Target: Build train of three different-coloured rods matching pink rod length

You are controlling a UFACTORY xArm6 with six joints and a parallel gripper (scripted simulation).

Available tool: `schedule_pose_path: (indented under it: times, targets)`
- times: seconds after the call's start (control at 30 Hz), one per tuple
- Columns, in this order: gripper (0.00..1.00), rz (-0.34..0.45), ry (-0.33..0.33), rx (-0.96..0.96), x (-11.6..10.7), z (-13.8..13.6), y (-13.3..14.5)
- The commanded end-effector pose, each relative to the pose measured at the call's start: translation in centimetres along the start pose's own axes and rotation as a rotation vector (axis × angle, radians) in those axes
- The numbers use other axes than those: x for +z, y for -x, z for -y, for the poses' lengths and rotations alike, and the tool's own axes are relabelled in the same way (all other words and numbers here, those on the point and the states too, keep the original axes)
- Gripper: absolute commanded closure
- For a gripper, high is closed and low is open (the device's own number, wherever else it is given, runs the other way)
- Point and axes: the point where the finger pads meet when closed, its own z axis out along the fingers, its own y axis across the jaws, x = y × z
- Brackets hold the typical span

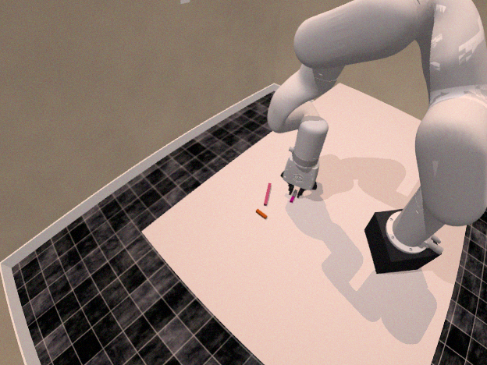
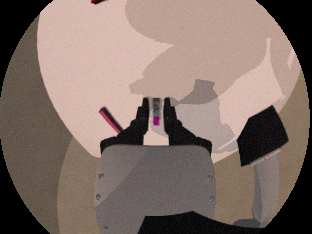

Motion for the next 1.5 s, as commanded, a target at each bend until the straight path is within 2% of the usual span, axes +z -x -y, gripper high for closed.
schedule_pose_path:
  times: [0.0, 0.17, 0.4, 0.47, 0.7, 0.87, 0.9, 1.47]
  targets:
    - [0.76, -0.001, -0.002, 0.0, -0.5, 0.1, 0.0]
    - [0.76, -0.001, -0.002, 0.0, -2.2, 0.1, 0.0]
    - [0.76, -0.001, -0.002, 0.0, -6.0, 0.1, 0.0]
    - [0.76, -0.001, -0.002, 0.0, -6.0, 0.1, 0.0]
    - [0.76, -0.001, -0.002, 0.0, -8.6, 0.1, 0.0]
    - [0.76, -0.001, -0.002, 0.0, -9.0, 0.1, 0.0]
    - [0.0, -0.001, -0.002, 0.0, -9.0, 0.1, 0.0]
    - [0.0, -0.001, -0.002, 0.0, -9.0, 0.1, 0.0]
